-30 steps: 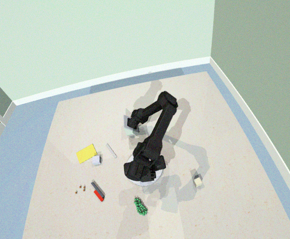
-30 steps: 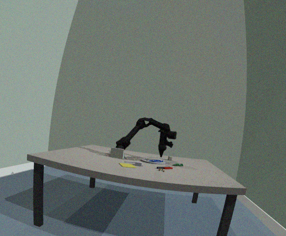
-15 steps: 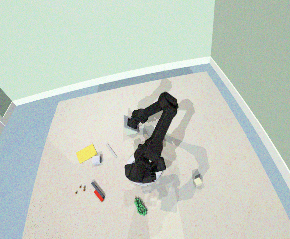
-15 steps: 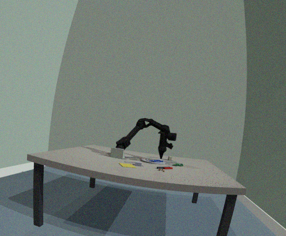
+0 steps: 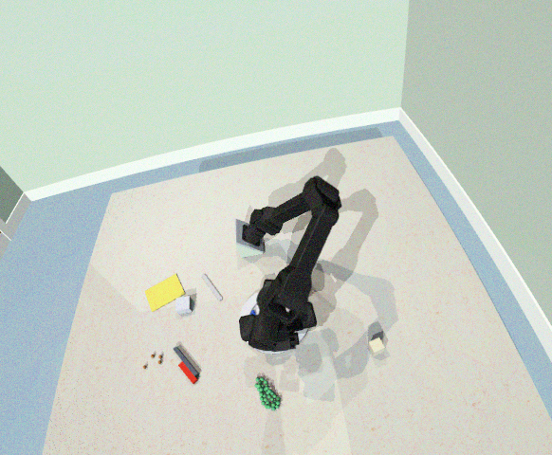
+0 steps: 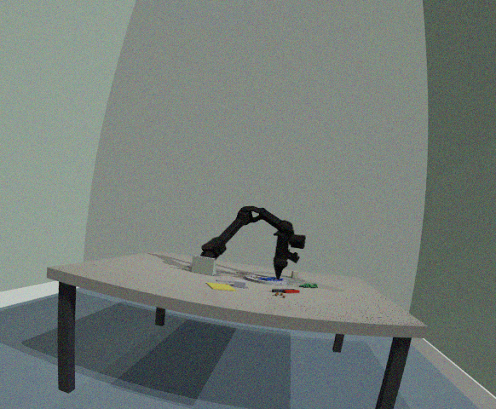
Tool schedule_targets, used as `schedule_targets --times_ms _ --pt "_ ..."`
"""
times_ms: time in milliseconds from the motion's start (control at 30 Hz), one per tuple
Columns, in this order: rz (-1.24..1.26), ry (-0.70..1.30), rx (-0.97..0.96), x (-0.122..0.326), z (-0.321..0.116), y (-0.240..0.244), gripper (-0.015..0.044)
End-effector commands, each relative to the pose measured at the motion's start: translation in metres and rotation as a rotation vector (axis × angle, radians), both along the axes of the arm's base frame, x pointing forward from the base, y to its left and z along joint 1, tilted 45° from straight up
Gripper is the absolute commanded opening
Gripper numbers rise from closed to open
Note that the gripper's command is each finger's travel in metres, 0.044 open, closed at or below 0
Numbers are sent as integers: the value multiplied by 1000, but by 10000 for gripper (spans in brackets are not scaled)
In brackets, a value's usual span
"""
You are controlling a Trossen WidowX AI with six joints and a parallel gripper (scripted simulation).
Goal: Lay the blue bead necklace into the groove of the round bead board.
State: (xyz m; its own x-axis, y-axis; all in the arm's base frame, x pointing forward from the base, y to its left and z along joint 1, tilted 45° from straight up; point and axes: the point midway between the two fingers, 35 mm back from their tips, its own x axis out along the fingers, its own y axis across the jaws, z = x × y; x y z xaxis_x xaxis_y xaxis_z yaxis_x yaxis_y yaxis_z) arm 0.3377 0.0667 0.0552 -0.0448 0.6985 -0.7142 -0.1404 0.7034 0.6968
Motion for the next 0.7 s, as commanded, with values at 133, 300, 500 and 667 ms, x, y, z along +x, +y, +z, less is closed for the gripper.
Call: schedule_targets --times_ms 133,300,500,667 --pt "0 0 0 0 0 0 119" --pt "0 0 0 0 0 0 27" --pt "0 0 0 0 0 0 0" --pt "0 0 0 0 0 0 0"
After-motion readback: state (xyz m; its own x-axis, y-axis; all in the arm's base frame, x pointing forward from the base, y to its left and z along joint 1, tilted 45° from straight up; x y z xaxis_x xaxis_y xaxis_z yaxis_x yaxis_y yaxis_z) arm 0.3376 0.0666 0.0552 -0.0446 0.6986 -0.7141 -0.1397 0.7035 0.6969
